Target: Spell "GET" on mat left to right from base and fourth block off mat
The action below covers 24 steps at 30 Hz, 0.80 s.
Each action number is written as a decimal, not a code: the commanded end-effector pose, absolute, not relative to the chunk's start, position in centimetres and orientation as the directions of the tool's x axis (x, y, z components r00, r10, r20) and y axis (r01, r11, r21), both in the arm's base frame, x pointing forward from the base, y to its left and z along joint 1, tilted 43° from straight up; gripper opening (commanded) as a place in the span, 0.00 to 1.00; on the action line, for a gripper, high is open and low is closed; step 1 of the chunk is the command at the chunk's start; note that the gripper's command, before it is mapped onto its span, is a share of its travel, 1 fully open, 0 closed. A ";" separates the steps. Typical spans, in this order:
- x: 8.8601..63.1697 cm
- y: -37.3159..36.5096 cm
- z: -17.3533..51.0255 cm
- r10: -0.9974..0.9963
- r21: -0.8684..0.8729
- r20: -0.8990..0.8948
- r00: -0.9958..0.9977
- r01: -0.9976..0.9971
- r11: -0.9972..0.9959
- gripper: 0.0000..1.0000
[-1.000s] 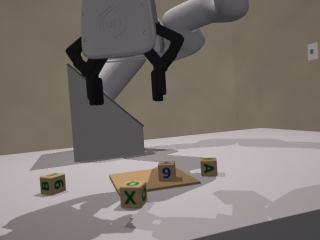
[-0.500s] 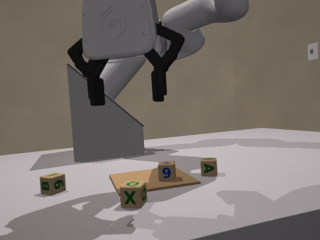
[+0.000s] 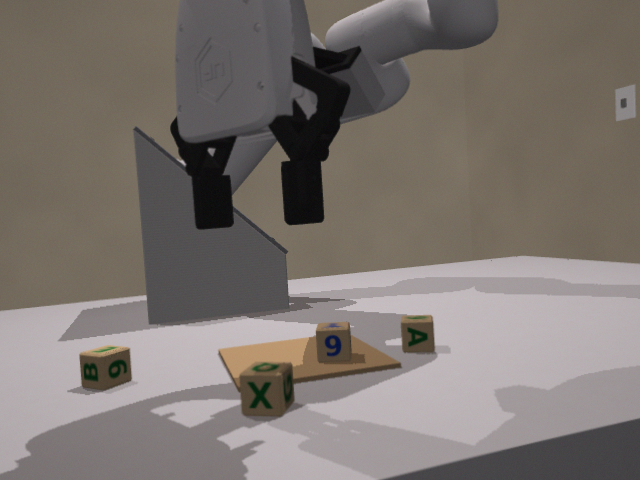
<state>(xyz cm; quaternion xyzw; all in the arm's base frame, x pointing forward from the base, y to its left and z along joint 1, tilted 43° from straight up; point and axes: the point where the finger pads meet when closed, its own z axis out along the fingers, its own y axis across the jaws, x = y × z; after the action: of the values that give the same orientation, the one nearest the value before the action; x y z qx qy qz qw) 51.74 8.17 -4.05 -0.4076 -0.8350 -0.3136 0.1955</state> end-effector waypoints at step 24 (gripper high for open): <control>51.6 9.8 -5.9 0.720 -0.215 0.649 0.244 0.967 -0.133 1.00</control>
<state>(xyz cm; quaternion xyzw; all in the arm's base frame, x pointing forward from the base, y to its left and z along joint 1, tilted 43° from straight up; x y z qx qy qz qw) 51.45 9.83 -5.79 -0.6933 -0.6184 -0.2167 0.2999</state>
